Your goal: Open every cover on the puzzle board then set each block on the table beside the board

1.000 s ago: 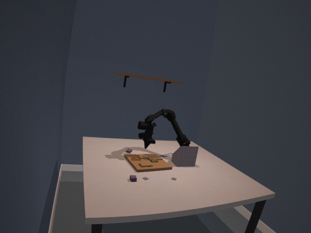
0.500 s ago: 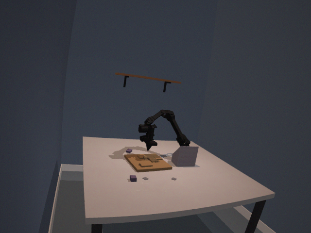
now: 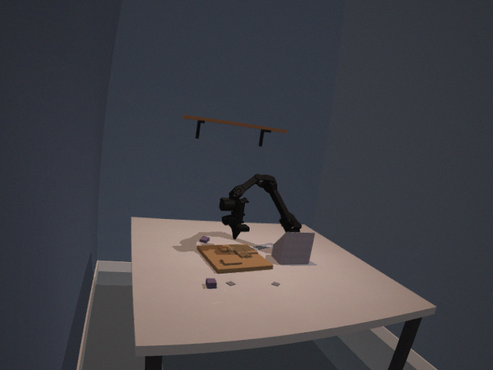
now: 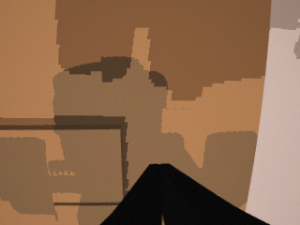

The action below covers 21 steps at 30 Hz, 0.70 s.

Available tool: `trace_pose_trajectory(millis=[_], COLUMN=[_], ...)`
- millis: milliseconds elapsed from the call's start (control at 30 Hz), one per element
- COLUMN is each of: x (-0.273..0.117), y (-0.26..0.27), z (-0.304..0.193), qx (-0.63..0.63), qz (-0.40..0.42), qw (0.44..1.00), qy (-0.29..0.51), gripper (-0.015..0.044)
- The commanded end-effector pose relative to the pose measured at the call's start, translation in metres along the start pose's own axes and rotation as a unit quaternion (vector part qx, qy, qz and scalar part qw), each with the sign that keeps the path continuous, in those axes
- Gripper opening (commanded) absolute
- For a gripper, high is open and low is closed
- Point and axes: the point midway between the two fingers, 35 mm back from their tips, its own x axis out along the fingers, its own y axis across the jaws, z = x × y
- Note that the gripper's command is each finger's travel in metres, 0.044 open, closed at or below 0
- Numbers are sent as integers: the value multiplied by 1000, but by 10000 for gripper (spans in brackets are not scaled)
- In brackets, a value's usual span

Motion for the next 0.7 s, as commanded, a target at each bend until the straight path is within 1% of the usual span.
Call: trace_pose_trajectory(millis=[0,667], x=[1,16], y=[0,0], z=[-1,0], qx=[2,2], qz=[-3,-3], qw=[1000,1000], qy=[2,2], gripper=[0,0])
